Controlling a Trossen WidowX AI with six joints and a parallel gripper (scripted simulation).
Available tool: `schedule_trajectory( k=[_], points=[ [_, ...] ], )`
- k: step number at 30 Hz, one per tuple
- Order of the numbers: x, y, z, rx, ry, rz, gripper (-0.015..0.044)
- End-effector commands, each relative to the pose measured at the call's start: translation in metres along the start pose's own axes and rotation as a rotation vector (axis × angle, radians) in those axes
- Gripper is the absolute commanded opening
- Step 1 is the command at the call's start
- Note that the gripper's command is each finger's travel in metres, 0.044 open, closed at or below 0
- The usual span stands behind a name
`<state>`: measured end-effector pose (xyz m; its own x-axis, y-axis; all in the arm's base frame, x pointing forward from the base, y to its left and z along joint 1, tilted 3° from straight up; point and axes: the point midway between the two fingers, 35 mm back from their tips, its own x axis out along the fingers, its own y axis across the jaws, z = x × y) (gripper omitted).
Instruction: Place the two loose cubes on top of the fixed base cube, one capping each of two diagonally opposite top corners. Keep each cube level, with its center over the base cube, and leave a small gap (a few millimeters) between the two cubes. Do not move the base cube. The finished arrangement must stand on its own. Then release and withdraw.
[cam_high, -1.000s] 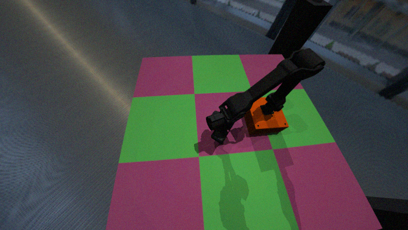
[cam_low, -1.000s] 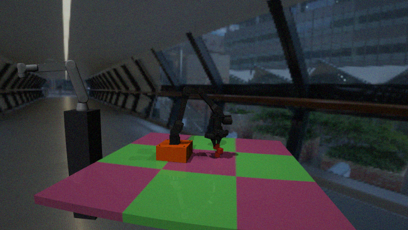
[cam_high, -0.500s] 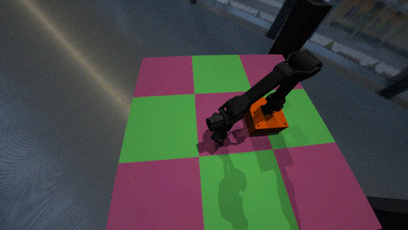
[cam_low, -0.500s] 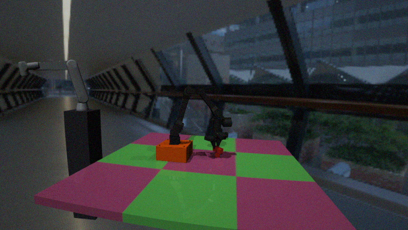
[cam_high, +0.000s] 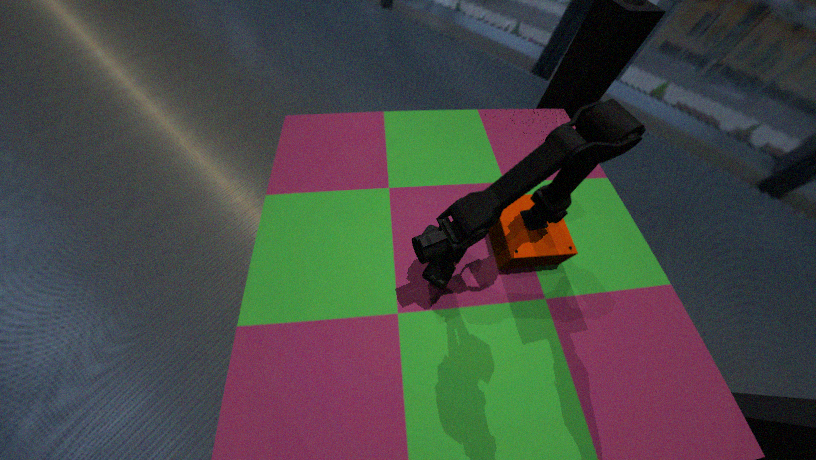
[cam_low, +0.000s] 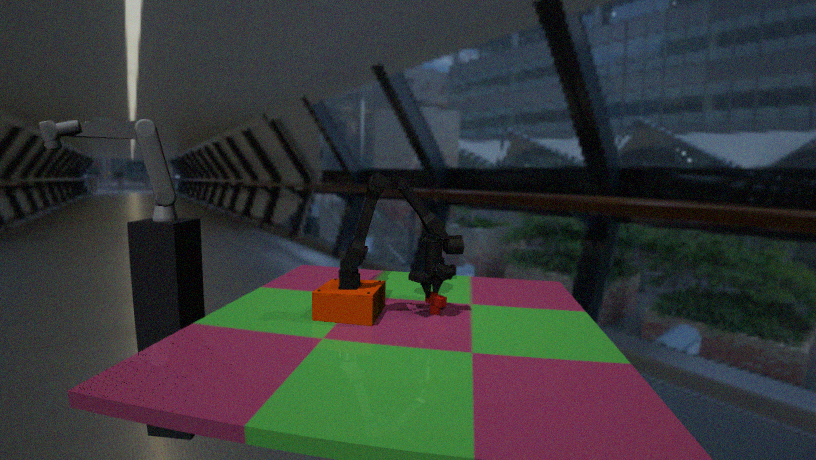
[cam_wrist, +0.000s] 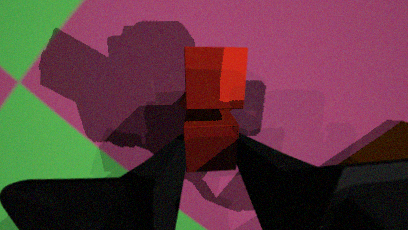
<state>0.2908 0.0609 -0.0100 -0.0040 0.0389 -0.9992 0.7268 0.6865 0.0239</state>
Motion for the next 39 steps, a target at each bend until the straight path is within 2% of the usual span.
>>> schedule_trajectory(
  k=[1,3,8,39],
  points=[
    [0.001,0.0,-0.001,-0.004,0.003,0.001,0.0157],
    [0.001,0.0,-0.001,-0.004,0.003,0.001,0.0205],
    [0.001,0.0,-0.001,-0.004,0.003,0.001,0.0205],
    [-0.061,0.0,0.0,0.0,0.0,0.0,0.0205]
  ],
)
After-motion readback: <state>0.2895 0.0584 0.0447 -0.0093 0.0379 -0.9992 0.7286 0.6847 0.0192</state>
